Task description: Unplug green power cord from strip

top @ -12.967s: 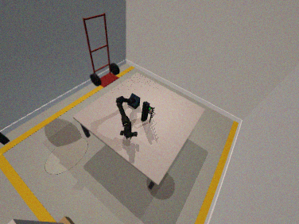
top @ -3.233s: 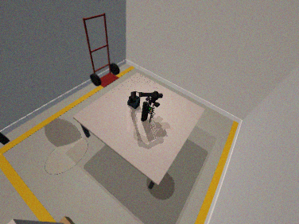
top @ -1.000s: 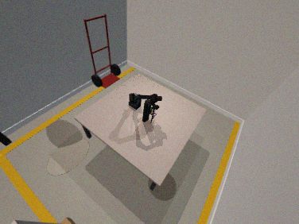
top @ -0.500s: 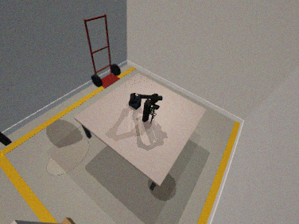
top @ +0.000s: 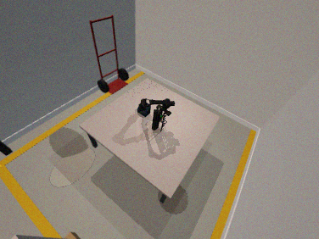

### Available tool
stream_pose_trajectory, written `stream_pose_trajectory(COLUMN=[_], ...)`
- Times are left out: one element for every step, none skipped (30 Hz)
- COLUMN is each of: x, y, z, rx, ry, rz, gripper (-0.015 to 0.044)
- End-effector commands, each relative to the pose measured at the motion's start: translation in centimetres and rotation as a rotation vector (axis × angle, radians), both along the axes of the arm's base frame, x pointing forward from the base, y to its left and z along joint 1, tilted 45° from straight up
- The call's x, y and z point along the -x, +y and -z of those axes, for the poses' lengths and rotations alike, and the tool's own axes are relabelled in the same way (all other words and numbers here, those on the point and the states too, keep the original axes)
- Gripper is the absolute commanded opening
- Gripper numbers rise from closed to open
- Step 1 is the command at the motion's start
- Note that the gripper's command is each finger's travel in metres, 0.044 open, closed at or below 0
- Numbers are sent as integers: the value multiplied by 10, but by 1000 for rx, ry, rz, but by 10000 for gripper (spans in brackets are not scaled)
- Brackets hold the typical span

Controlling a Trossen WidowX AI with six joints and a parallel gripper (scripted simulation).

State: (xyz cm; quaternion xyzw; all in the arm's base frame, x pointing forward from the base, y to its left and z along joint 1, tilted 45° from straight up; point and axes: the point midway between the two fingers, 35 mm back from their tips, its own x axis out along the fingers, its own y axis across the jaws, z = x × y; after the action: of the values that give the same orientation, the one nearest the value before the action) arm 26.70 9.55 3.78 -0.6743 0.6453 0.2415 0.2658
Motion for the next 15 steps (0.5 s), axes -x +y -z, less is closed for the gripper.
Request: stream_pose_trajectory(x=[1, 2, -1, -1, -1, -1, -1, -1, -1, -1, -1, -1, -1, -1, -1], y=[28, 29, 14, 14, 14, 14, 14, 14, 14, 14, 14, 14, 14, 14, 14], z=[16, 17, 11, 11, 11, 11, 11, 11, 11, 11, 11, 11, 11, 11, 11], rx=[-63, -63, -61, -61, -61, -61, -61, -61, -61, -61, -61, -61, -61, -61, -61], ry=[-7, -7, -13, -13, -13, -13, -13, -13, -13, -13, -13, -13, -13, -13, -13], rz=[-10, -10, 15, 15, 15, 15, 15, 15, 15, 15, 15, 15, 15, 15, 15], gripper=[0, 0, 26, 53, 79, 105, 131, 157, 160, 160, 160, 160, 160, 160, 160])
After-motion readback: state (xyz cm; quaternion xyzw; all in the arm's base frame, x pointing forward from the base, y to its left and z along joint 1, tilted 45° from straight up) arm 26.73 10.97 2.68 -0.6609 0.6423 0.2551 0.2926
